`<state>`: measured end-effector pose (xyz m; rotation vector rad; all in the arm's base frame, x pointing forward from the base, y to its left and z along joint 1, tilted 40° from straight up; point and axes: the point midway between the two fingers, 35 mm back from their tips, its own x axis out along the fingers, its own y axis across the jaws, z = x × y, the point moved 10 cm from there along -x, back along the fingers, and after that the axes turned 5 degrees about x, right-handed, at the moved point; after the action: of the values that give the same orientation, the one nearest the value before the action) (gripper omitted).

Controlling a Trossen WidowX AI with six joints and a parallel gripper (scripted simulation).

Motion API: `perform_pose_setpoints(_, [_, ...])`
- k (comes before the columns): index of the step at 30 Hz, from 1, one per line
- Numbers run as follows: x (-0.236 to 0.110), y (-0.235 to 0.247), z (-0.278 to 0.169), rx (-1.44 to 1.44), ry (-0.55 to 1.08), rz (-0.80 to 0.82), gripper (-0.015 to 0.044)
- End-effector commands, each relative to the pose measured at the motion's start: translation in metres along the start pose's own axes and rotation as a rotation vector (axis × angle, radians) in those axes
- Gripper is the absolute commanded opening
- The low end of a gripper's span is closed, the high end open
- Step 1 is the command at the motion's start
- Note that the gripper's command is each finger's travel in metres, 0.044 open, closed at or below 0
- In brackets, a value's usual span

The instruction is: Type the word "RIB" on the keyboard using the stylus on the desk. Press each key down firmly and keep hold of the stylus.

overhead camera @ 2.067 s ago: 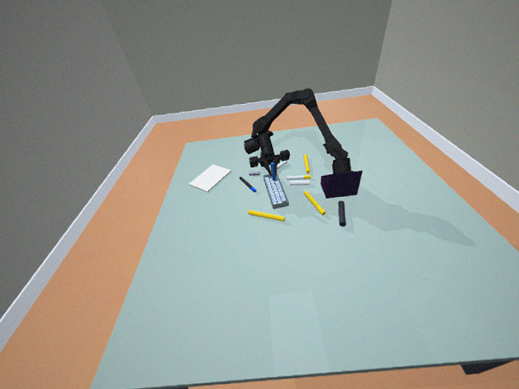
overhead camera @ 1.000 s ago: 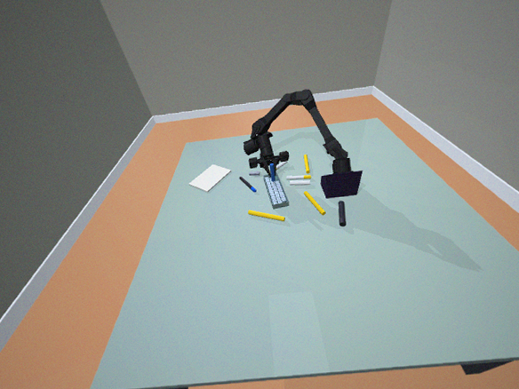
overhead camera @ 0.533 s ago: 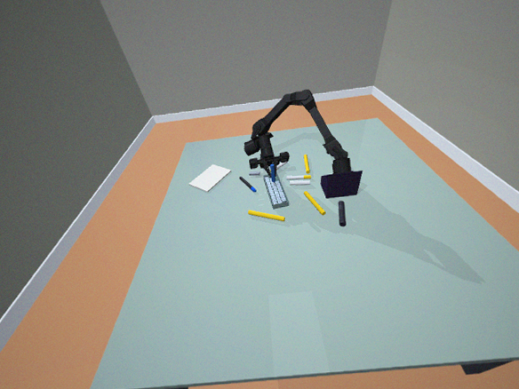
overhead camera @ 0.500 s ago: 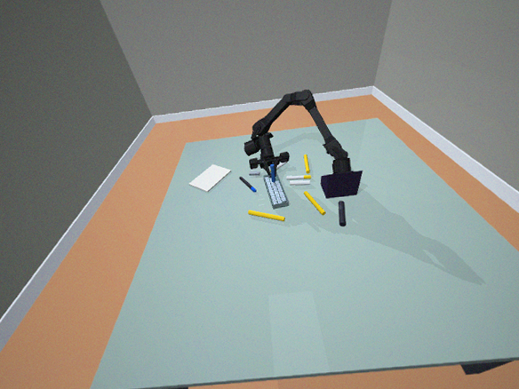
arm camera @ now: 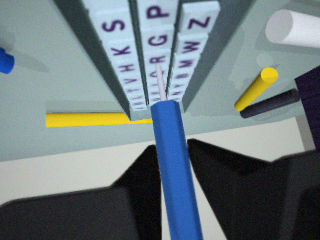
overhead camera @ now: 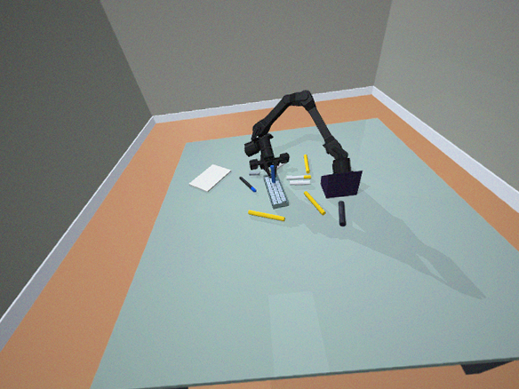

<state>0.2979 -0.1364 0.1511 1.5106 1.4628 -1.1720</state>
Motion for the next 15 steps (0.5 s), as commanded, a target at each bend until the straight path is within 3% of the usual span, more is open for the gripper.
perform_pose_setpoints(1, [0.0016,0.0002,0.0021,-0.004,-0.002,-0.003,0.0081])
perform_pose_setpoints(15, [0.0044,0.0007,0.0069,-0.004,-0.003,-0.003,0.0081])
